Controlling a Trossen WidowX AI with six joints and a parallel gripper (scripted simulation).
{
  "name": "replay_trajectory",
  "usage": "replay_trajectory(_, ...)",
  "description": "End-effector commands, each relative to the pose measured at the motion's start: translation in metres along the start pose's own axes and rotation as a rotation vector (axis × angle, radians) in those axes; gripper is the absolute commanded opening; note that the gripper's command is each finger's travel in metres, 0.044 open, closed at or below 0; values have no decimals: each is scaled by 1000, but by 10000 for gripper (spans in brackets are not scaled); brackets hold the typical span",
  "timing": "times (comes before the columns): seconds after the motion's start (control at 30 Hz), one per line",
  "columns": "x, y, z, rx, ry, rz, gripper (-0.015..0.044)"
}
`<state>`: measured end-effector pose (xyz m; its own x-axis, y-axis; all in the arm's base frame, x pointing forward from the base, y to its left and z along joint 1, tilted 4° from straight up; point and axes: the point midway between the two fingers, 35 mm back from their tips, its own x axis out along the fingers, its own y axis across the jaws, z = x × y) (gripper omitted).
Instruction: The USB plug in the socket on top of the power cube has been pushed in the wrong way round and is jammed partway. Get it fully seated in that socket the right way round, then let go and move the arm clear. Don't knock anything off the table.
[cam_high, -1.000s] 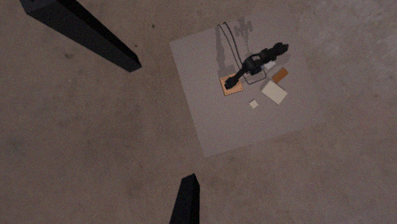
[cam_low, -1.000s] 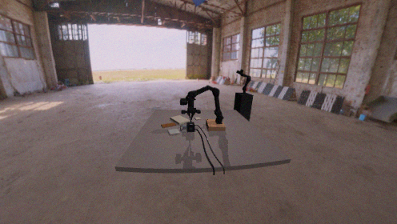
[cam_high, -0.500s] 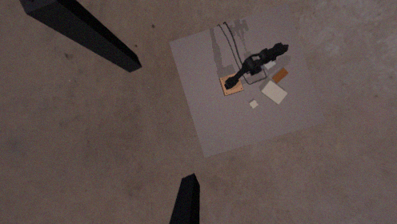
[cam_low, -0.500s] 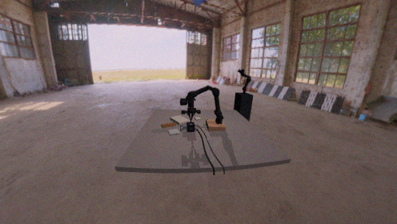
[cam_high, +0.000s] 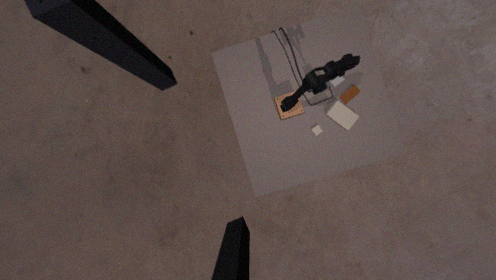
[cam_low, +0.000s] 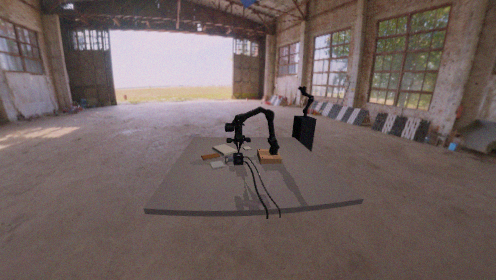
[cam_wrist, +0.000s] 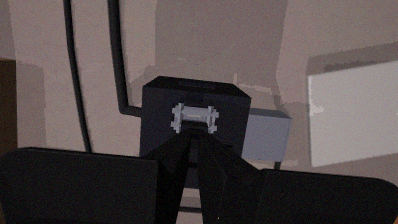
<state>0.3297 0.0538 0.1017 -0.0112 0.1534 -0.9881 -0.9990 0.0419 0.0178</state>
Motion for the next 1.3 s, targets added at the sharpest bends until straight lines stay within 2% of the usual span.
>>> replay_trajectory(0.0,0,0,1,-6,-4,-5,0)
replay_trajectory(1.27,4,0,0,-6,-4,-5,0)
